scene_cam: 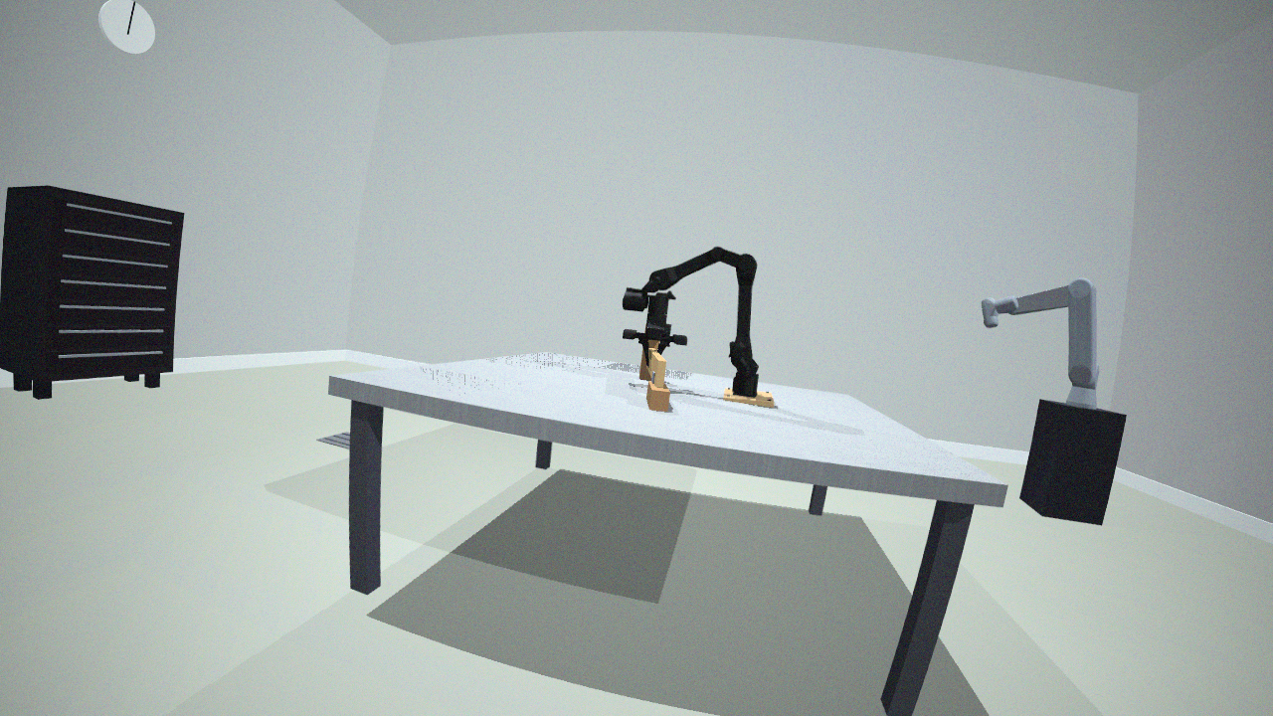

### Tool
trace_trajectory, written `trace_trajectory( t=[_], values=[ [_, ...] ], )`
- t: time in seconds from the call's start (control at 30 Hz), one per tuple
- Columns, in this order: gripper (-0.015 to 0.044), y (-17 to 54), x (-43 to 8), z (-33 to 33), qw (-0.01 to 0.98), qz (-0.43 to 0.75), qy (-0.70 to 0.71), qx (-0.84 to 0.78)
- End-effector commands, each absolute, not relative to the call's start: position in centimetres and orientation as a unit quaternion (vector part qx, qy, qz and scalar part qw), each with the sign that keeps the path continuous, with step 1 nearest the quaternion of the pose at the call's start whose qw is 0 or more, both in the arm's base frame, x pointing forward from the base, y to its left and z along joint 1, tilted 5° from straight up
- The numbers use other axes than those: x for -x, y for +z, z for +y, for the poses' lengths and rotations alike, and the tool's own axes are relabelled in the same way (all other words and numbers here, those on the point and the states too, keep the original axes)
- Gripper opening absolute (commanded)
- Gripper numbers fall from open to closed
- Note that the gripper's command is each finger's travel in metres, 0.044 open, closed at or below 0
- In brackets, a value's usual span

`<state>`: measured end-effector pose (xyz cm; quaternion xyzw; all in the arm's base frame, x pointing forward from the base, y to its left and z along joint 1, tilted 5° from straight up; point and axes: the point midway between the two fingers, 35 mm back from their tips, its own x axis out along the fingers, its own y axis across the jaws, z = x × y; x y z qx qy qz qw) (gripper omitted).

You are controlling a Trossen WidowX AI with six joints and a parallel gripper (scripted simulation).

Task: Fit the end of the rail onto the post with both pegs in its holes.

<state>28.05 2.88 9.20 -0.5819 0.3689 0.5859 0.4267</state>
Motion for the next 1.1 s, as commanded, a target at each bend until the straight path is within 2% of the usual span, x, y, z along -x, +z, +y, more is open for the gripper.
trace_trajectory(
  t=[0.0, 1.07],
  values=[
    [0.0000, 9.29, -28.12, 2.96, 0.431, 0.366, 0.583, 0.583],
    [0.0000, 9.31, -27.94, 2.88, 0.431, 0.366, 0.583, 0.583]
  ],
)
